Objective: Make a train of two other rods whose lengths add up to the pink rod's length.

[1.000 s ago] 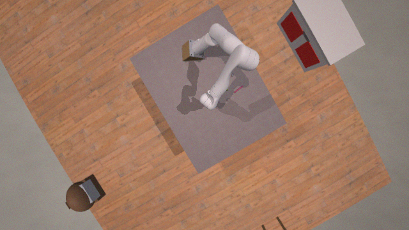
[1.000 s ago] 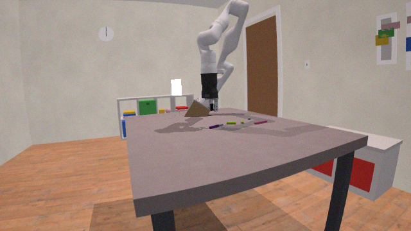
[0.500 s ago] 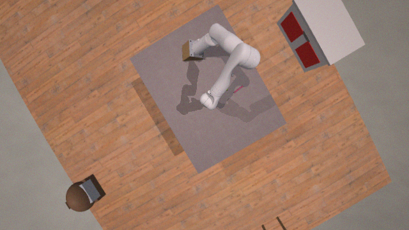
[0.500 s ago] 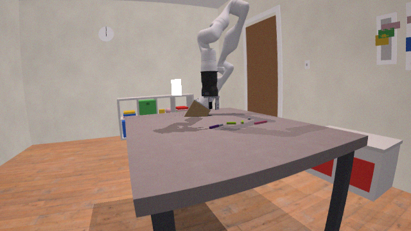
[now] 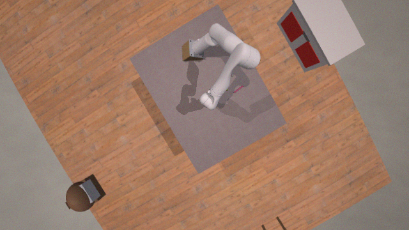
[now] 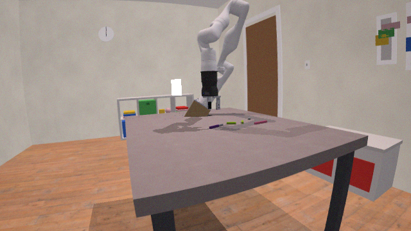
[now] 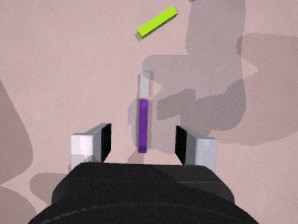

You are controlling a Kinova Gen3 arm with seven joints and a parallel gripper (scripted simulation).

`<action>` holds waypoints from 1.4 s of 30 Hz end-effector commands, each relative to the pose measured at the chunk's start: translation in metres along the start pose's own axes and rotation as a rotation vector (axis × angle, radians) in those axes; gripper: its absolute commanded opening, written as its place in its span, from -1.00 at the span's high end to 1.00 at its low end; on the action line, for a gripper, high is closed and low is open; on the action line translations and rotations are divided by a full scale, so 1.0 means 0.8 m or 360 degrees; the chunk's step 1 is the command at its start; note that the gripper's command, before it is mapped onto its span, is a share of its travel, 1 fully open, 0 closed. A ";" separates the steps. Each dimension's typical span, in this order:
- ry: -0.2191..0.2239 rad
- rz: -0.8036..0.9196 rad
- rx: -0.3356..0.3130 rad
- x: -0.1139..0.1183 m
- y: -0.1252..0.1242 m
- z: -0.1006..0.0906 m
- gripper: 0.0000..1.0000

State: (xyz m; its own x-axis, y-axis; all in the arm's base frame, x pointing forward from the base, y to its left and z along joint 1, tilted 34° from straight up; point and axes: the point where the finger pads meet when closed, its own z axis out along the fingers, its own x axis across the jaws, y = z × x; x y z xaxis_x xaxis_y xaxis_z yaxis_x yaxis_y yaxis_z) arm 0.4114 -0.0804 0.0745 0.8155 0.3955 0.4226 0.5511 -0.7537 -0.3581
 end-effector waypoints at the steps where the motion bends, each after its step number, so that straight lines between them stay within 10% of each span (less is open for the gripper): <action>1: 0.0002 0.0000 -0.0005 0.000 0.001 -0.004 -1.00; 21: 0.0002 0.0000 -0.0005 0.000 0.001 -0.104 -1.00; 42: 0.0002 0.0000 -0.0005 0.000 0.001 -0.114 -1.00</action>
State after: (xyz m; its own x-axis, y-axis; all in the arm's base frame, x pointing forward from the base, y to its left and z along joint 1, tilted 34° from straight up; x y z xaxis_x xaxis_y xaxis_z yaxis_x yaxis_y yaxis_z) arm 0.3957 -0.1277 0.1495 0.8153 0.3953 0.4231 0.5510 -0.7543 -0.3570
